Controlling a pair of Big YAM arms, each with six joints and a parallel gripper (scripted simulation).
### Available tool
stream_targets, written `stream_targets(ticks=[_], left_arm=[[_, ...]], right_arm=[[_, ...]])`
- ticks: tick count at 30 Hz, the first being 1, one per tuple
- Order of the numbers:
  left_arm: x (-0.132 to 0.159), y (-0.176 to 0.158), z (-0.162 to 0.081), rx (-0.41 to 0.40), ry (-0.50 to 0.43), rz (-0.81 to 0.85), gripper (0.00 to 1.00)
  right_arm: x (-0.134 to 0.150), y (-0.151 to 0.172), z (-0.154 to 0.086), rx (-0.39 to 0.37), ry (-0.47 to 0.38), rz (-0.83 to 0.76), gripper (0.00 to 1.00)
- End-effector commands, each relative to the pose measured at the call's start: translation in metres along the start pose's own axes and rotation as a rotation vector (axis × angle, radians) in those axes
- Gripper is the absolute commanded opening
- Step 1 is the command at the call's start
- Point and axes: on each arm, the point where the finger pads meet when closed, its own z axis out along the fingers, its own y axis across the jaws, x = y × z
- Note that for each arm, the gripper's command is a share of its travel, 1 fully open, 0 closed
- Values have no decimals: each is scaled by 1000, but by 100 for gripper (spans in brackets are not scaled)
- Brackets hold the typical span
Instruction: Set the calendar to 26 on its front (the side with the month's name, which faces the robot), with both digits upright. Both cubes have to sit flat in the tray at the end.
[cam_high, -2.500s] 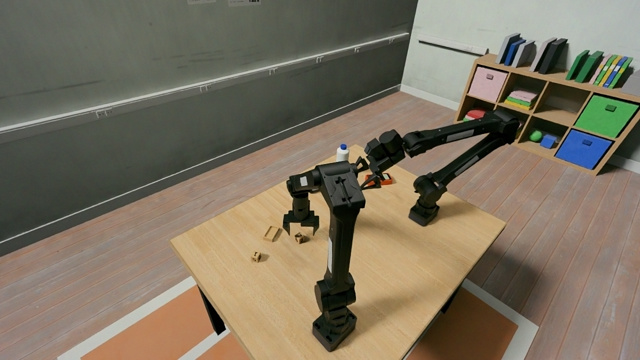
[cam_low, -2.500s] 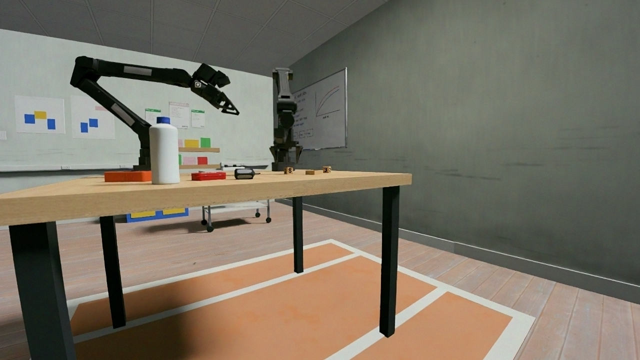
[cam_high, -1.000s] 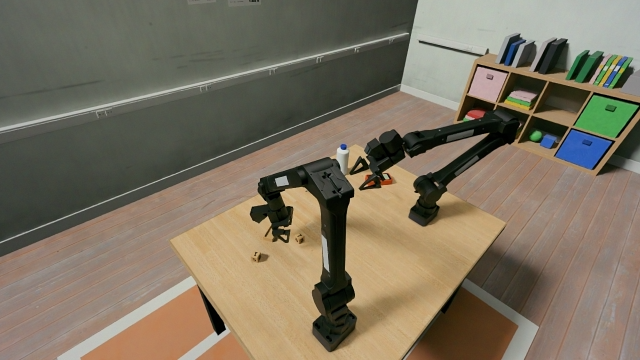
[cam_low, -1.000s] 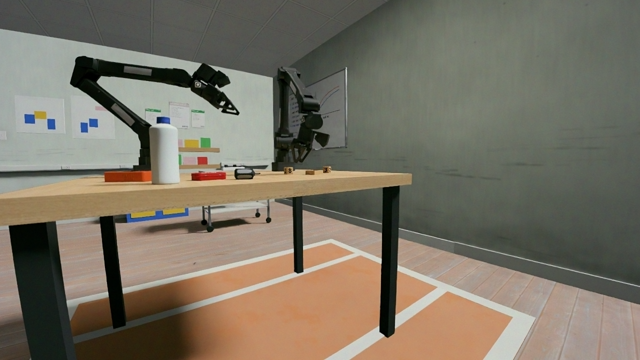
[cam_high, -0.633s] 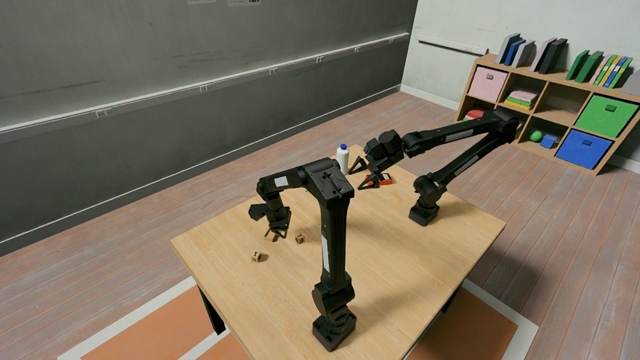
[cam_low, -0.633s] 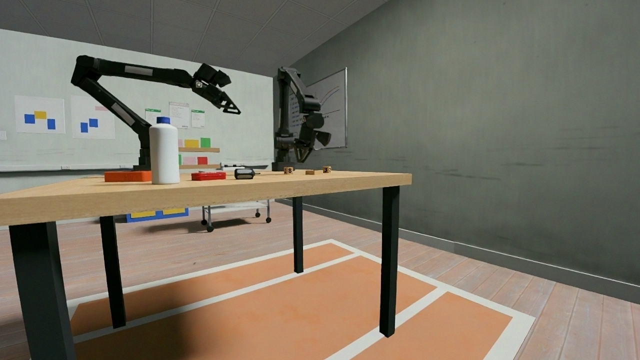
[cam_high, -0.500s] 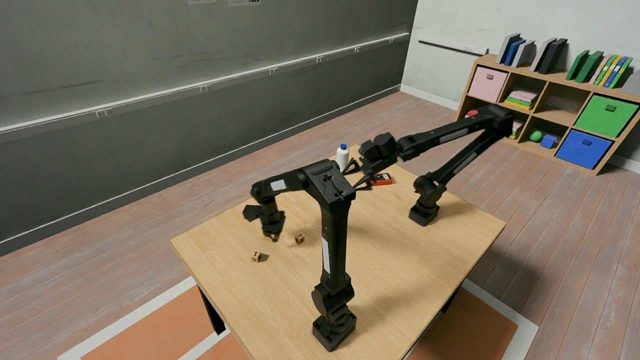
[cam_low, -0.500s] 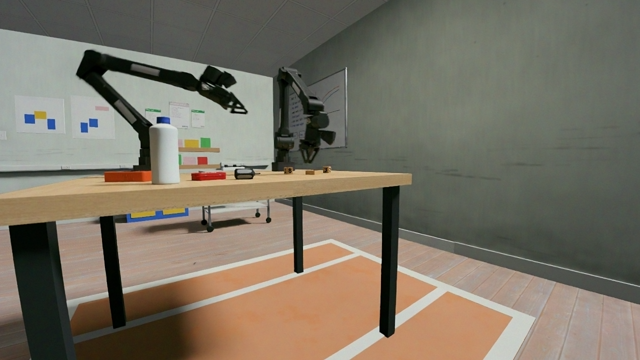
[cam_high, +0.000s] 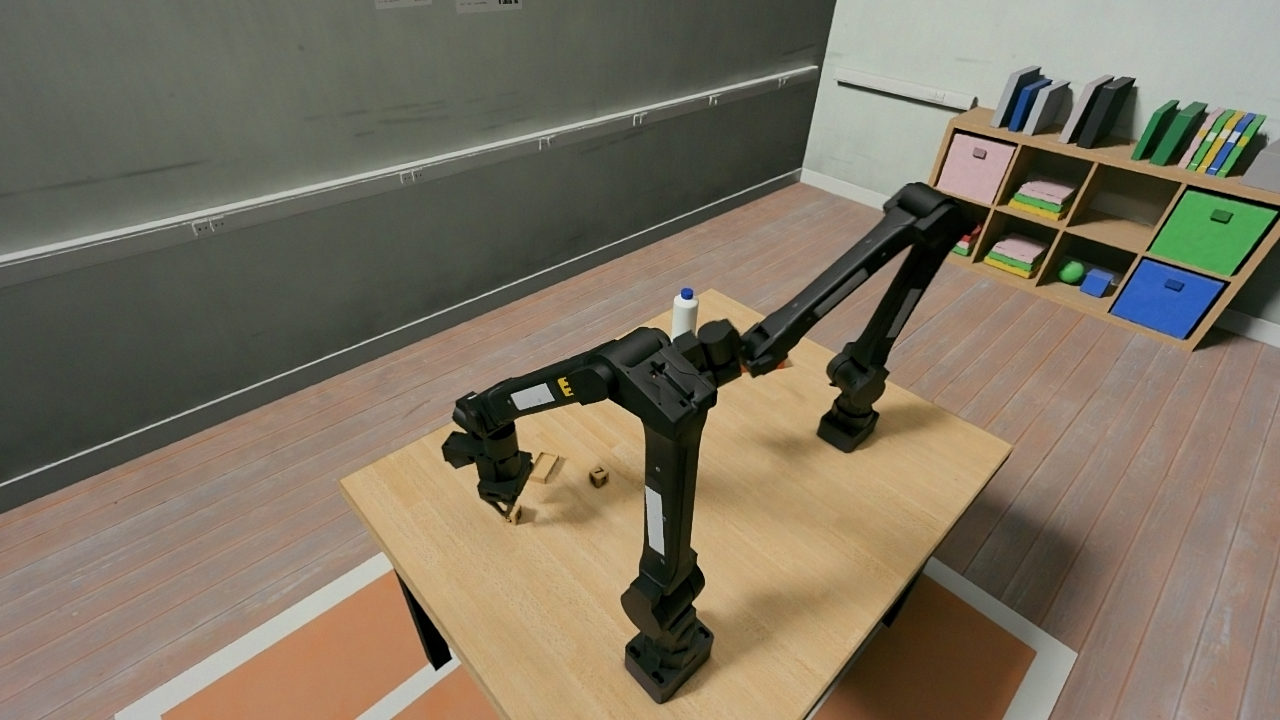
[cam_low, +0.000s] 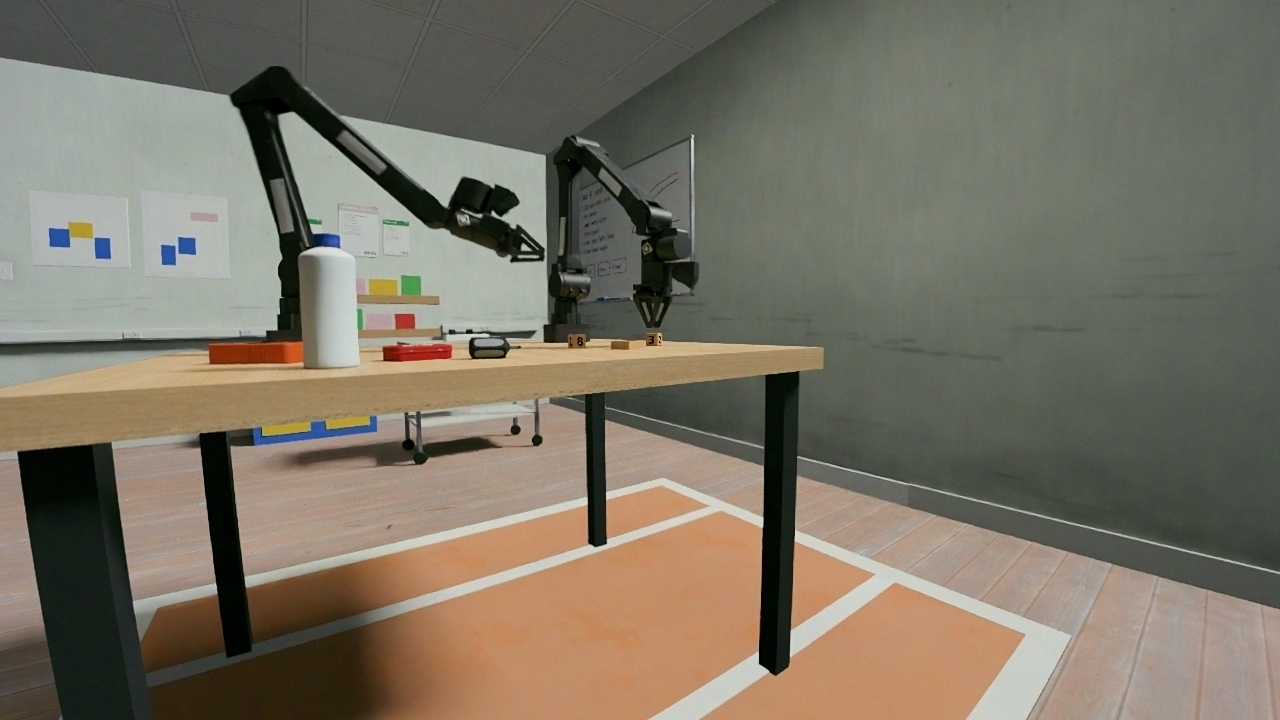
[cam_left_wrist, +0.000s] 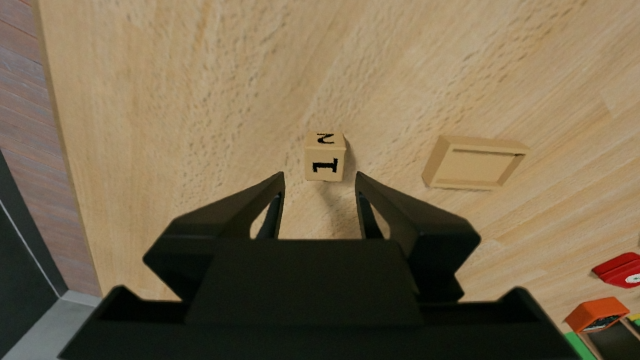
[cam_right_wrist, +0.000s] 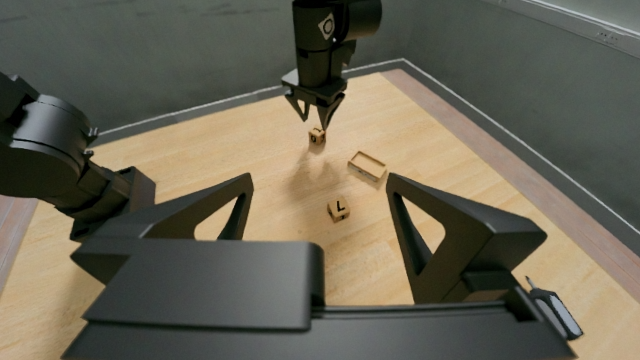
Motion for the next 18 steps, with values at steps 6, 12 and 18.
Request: stream_targets(ticks=[6,12,18], left_arm=[[-7,-6,-9,14,-31,29,53],[-13,-15,-2,14,-30,52,53],[-5,-13,13,4,-11,40,53]], right_arm=[[-28,7,26,-13,-103,-2,100],[-27,7,27,-14,-101,-3,100],[-27,7,27,-14,-101,-3,100]])
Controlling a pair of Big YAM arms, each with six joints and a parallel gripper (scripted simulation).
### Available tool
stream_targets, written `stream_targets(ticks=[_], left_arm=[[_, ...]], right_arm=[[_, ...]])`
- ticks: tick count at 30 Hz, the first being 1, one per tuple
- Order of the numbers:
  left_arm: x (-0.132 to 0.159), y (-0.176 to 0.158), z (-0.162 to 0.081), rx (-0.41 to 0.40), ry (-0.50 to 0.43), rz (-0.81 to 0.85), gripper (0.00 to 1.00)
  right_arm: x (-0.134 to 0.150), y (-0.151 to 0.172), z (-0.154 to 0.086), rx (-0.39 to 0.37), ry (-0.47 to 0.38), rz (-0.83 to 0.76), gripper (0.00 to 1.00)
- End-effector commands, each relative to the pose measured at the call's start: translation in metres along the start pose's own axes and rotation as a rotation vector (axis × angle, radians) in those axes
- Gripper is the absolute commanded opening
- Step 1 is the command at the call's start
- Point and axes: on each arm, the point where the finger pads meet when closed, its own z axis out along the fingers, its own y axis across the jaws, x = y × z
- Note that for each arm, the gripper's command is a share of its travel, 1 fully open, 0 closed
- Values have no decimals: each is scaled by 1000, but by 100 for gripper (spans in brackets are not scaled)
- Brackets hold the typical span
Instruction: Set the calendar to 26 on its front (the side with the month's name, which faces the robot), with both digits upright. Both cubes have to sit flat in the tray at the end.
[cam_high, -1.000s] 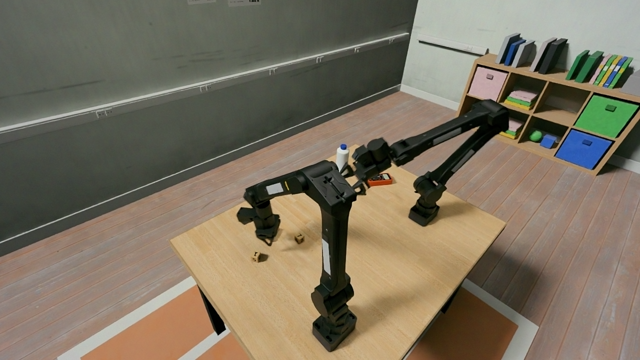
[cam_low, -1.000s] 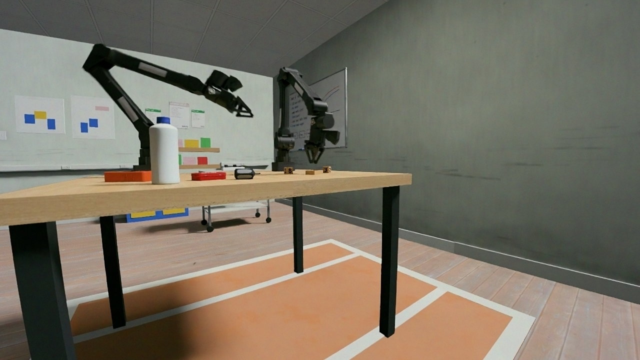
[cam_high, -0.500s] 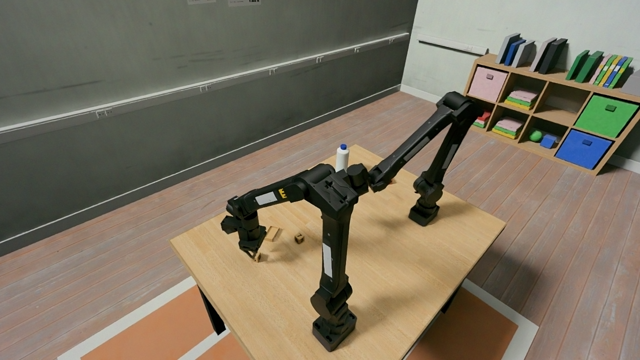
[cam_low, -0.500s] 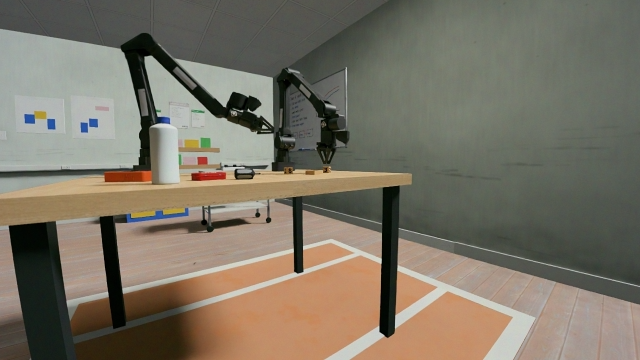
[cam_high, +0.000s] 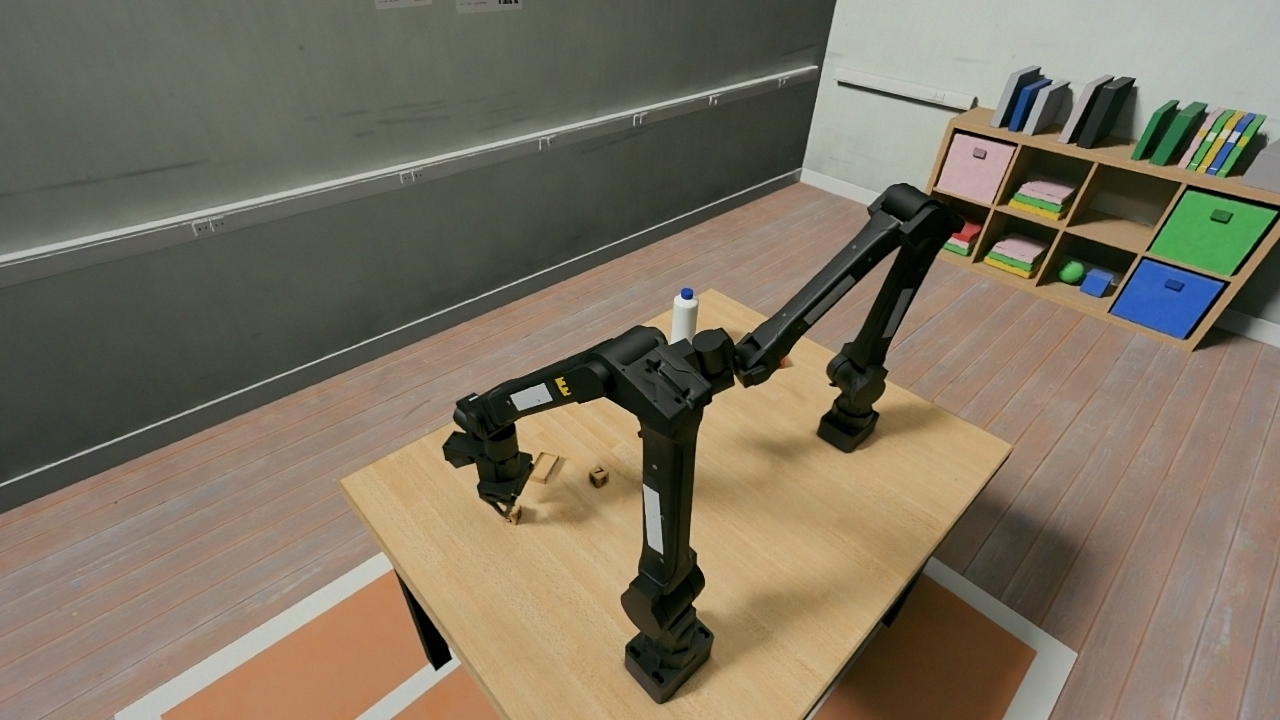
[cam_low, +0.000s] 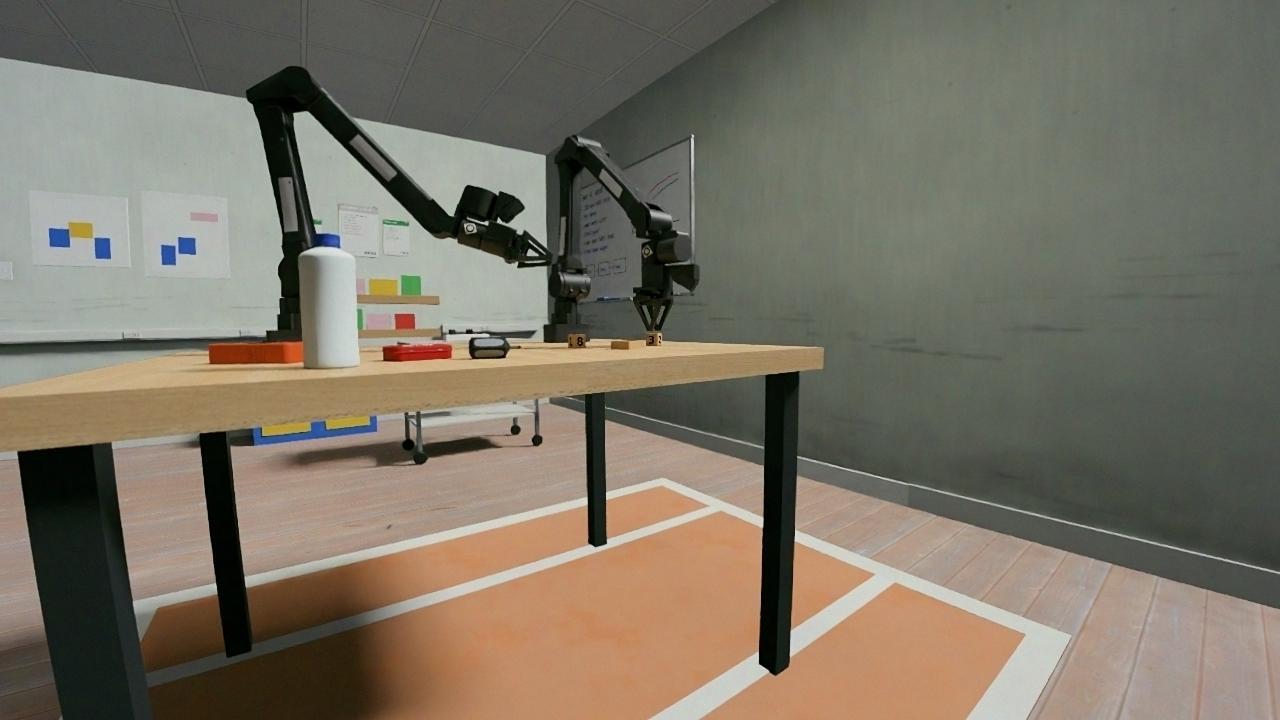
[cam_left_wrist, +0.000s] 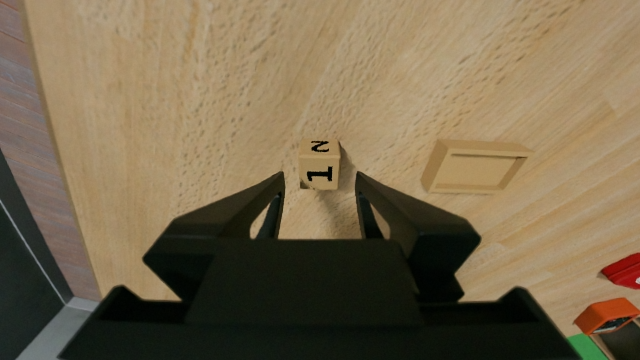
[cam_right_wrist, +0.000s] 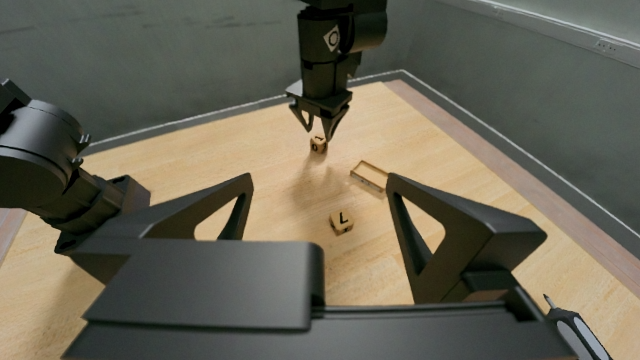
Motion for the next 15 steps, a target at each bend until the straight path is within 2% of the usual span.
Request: stream_targets(ticks=[1,3,4,14,15], left_arm=[[-3,-8,8,0,-3,15,53],[-3,-8,8,0,-3,15,53],[-3,-8,9,0,-3,15,53],[-2,-8,23,0,-3,15,53],[-2,-8,23,0,-3,15,45]], right_arm=[[-28,5,12,-10,-56,-1,100],[-28,5,12,-10,-56,-1,100],[-18,1,5,-3,-33,0,100],[-18,1,5,-3,-33,0,100],[-18,1,5,-3,-33,0,100]])
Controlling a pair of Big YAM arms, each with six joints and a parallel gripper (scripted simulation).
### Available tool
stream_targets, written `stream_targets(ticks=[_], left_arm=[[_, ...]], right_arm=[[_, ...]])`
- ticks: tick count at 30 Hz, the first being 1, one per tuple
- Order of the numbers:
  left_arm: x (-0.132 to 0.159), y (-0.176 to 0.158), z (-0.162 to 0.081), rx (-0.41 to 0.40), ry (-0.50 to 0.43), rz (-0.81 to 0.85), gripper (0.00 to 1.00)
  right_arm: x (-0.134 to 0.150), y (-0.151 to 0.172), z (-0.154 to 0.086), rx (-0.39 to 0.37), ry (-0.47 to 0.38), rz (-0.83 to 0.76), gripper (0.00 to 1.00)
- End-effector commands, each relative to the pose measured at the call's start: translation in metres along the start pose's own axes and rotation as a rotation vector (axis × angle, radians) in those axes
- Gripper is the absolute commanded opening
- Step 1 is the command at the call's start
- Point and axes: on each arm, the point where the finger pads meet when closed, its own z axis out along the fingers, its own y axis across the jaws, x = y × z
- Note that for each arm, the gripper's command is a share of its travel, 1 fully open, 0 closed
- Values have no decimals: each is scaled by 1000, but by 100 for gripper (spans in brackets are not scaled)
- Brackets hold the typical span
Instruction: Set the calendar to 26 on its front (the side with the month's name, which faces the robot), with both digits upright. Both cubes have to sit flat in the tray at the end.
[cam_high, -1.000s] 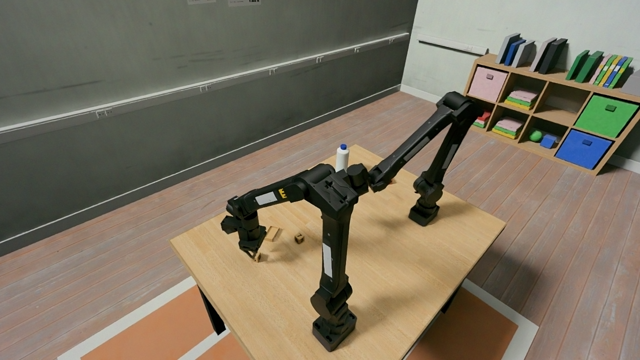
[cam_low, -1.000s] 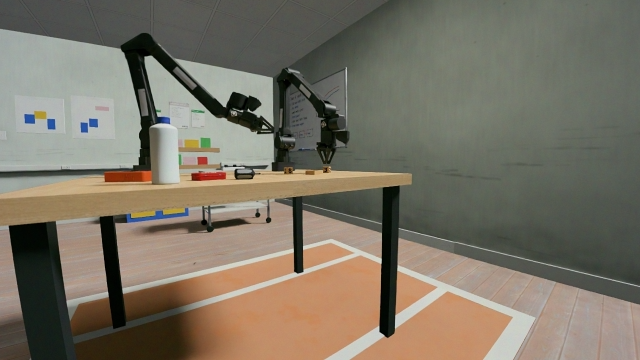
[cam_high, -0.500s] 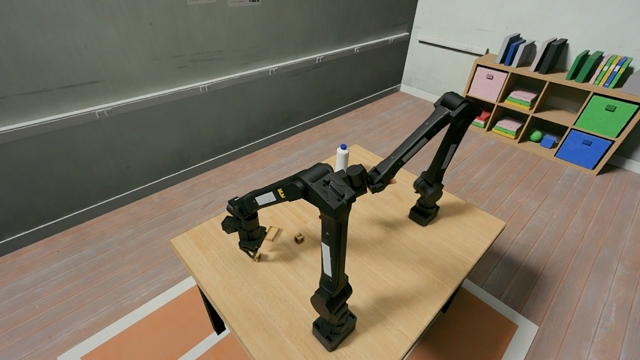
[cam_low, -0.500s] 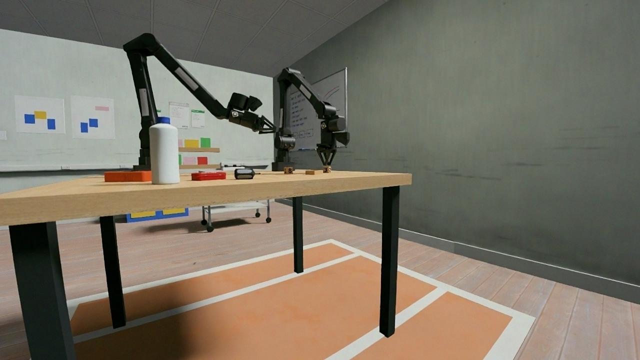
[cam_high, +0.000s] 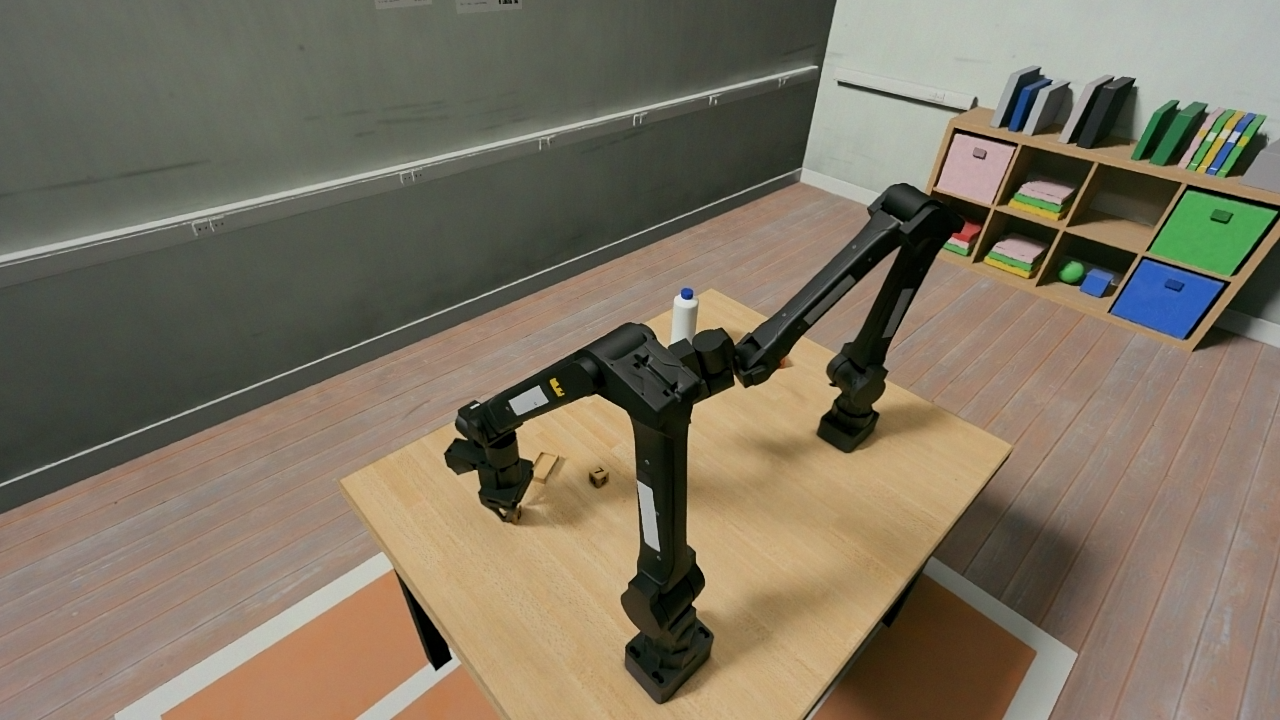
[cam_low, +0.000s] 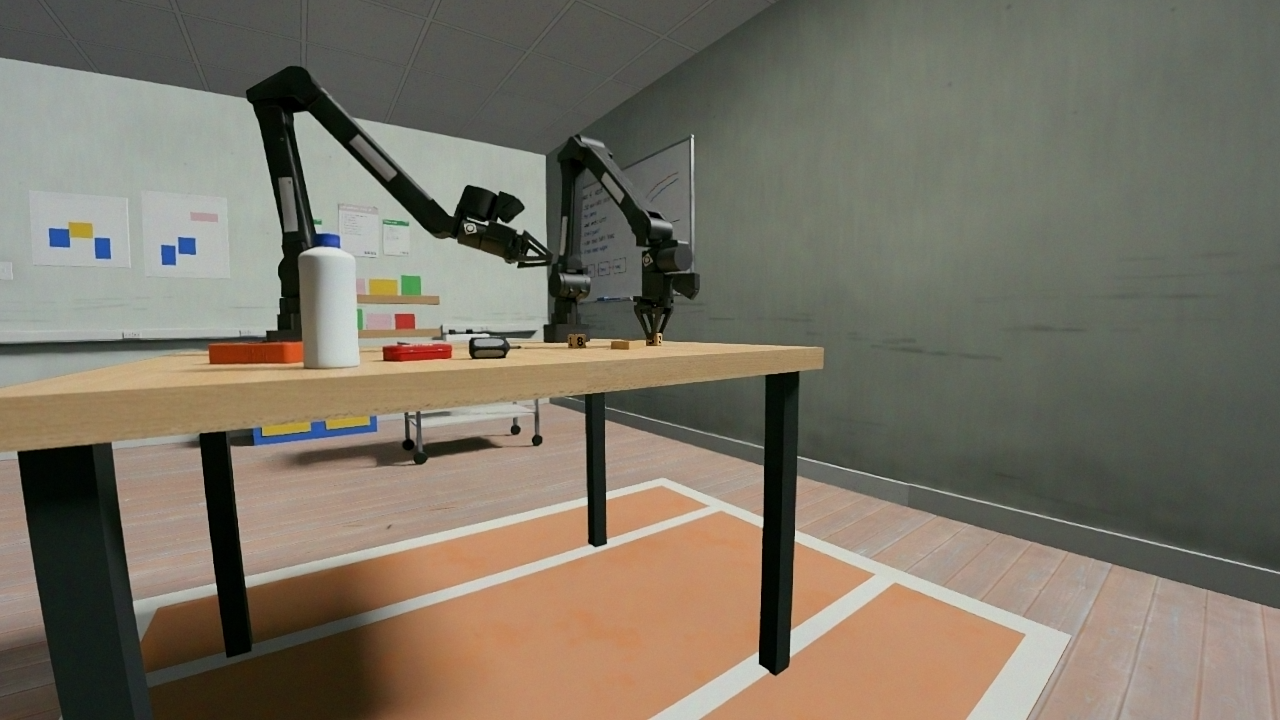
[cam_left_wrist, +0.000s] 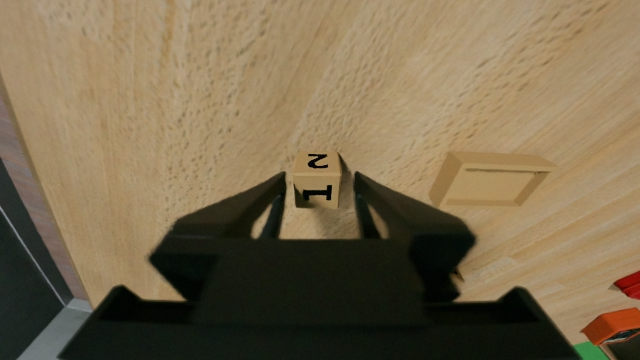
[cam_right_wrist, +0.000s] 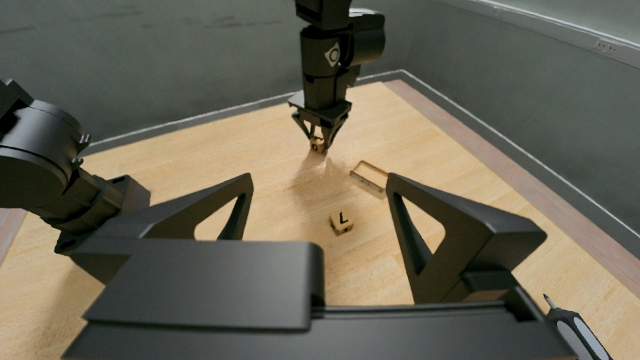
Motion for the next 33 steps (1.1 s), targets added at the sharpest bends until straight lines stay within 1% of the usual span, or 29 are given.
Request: stream_targets(ticks=[1,2,3,7,8,10,18,19,20,22,23,24,25,26,27,30,33], left_arm=[[-3,-8,0,5,-14,13,45],[-3,-8,-3,8,-19,13,45],[-3,-8,-3,7,-18,13,41],[-3,-8,-3,7,-18,13,41],[-3,-8,-3,7,-18,13,36],[-4,-3,-3,5,-13,3,36],[-4,-3,-3,5,-13,3,25],[-7,-4,-9,15,-33,8,24],[-3,-2,-3,5,-12,3,12],[-3,-2,-3,5,-12,3,12],[-3,-2,-3,5,-12,3,1],[-3,-2,-3,5,-12,3,0],[-3,-2,-3,5,-12,3,0],[-3,-2,-3,5,-12,3,11],[-7,-4,-13,13,-29,8,23],[-12,-6,-30,18,-38,9,24],[-11,-6,-54,18,-38,9,24]], right_arm=[[-18,1,5,-3,-34,0,100],[-18,1,5,-3,-34,0,100],[-18,1,5,-3,-34,0,100],[-18,1,5,-3,-34,0,100],[-18,1,5,-3,-34,0,100],[-18,1,5,-3,-34,0,100],[-18,1,5,-3,-34,0,100],[-18,1,5,-3,-34,0,100],[-18,1,5,-3,-34,0,100],[-18,1,5,-3,-34,0,100],[-18,1,5,-3,-34,0,100],[-18,1,5,-3,-34,0,100],[-18,1,5,-3,-34,0,100],[-18,1,5,-3,-34,0,100],[-18,1,5,-3,-34,0,100],[-18,1,5,-3,-34,0,100],[-18,1,5,-3,-34,0,100]])
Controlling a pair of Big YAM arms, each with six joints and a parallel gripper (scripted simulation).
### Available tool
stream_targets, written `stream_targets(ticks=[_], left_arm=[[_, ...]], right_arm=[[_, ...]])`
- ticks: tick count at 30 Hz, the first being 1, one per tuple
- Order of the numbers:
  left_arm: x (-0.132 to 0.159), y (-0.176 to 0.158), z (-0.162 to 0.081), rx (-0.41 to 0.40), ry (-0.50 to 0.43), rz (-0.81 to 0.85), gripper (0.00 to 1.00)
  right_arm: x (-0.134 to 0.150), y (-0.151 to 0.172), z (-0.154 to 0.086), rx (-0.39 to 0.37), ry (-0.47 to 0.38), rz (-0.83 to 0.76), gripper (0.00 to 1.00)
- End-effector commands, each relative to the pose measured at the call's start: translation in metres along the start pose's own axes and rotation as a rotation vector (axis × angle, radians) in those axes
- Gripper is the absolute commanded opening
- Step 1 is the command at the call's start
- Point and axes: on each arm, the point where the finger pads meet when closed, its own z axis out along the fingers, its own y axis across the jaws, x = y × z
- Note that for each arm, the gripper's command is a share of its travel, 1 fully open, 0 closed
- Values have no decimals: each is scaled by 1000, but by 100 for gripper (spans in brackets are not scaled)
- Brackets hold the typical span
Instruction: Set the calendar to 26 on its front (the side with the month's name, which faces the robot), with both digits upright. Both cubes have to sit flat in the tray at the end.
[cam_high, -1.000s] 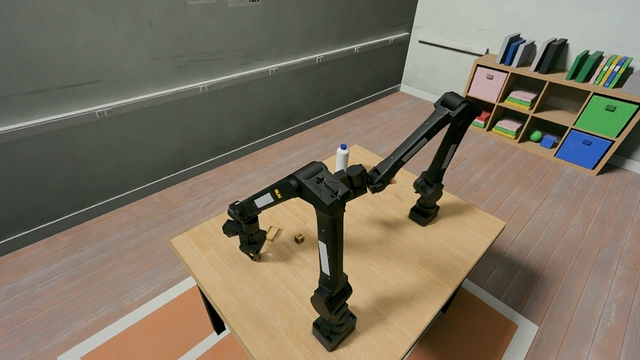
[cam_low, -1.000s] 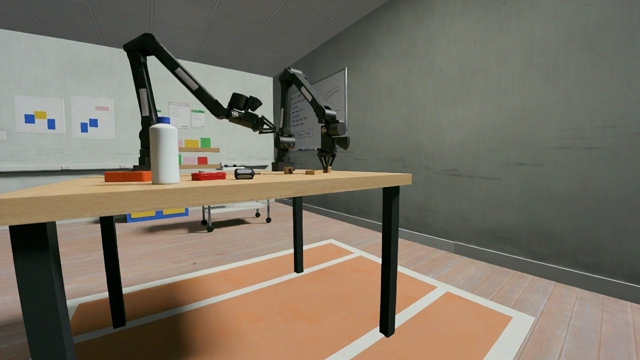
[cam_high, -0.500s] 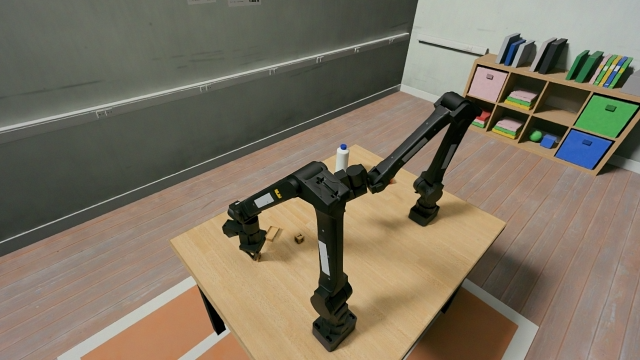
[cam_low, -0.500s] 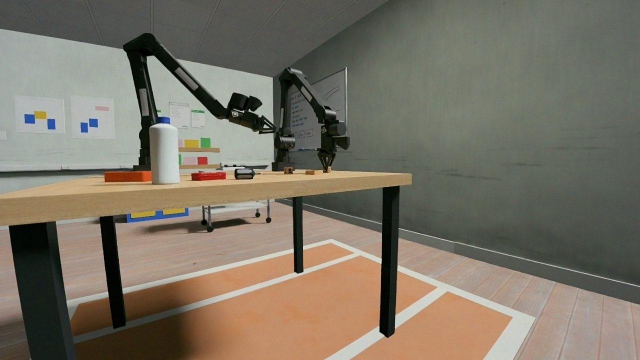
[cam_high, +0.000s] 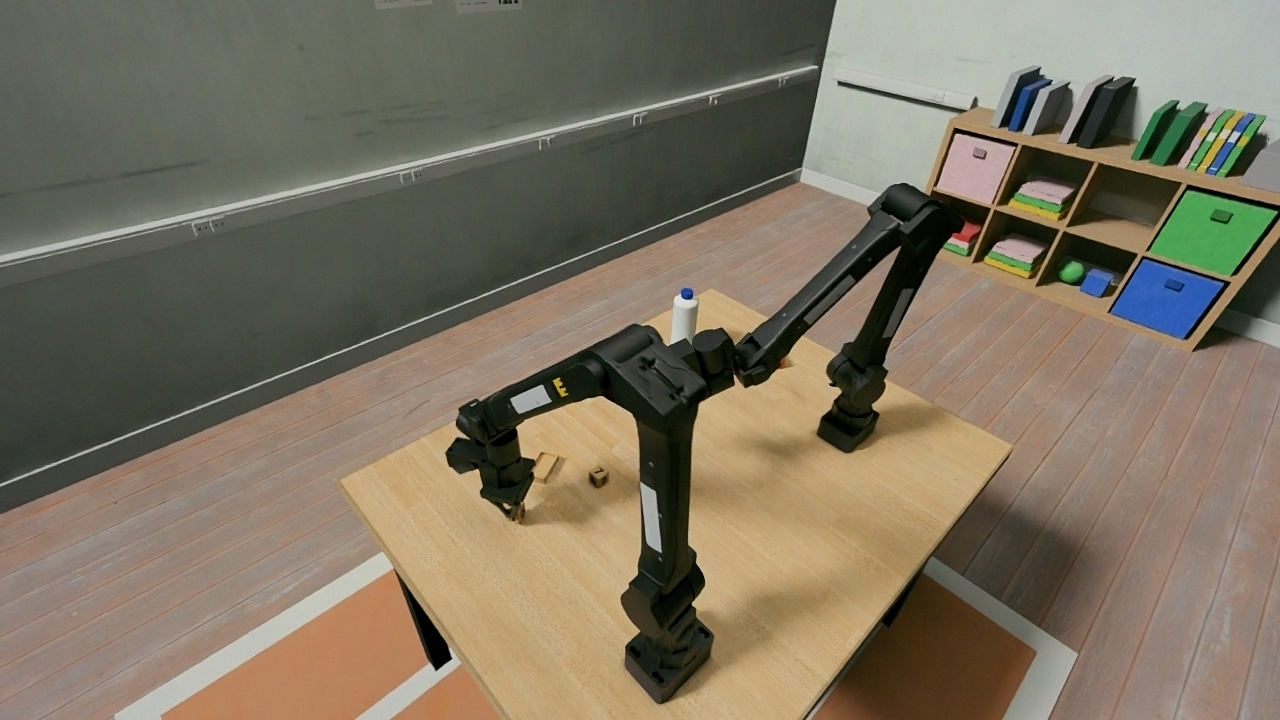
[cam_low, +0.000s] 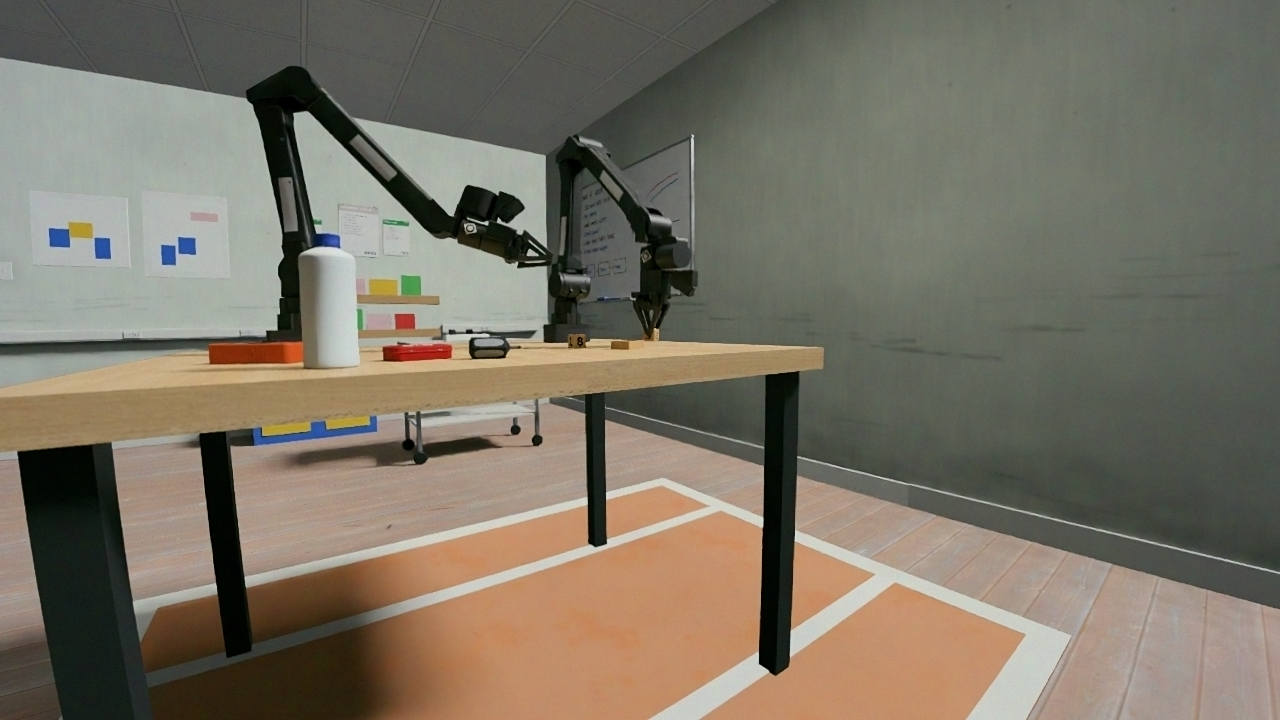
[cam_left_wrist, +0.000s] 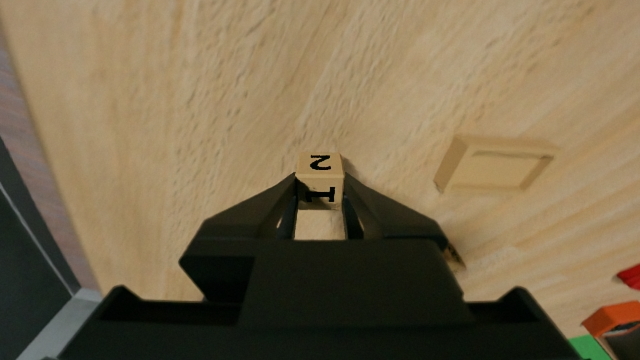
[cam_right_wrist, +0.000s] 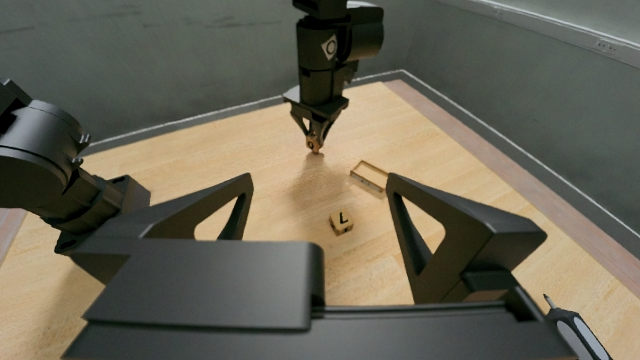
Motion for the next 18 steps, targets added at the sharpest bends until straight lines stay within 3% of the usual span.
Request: stream_targets(ticks=[1,6,7,13,18], left_arm=[[-19,-10,-51,32,-66,9,24],[-18,-9,-65,32,-66,9,24],[-10,-6,-44,12,-26,9,24],[-5,-2,-8,8,-18,9,24],[-24,-12,-6,20,-40,-6,24]], right_arm=[[-18,1,5,-3,-34,0,100],[-18,1,5,-3,-34,0,100],[-18,1,5,-3,-34,0,100],[-18,1,5,-3,-34,0,100],[-18,1,5,-3,-34,0,100]])
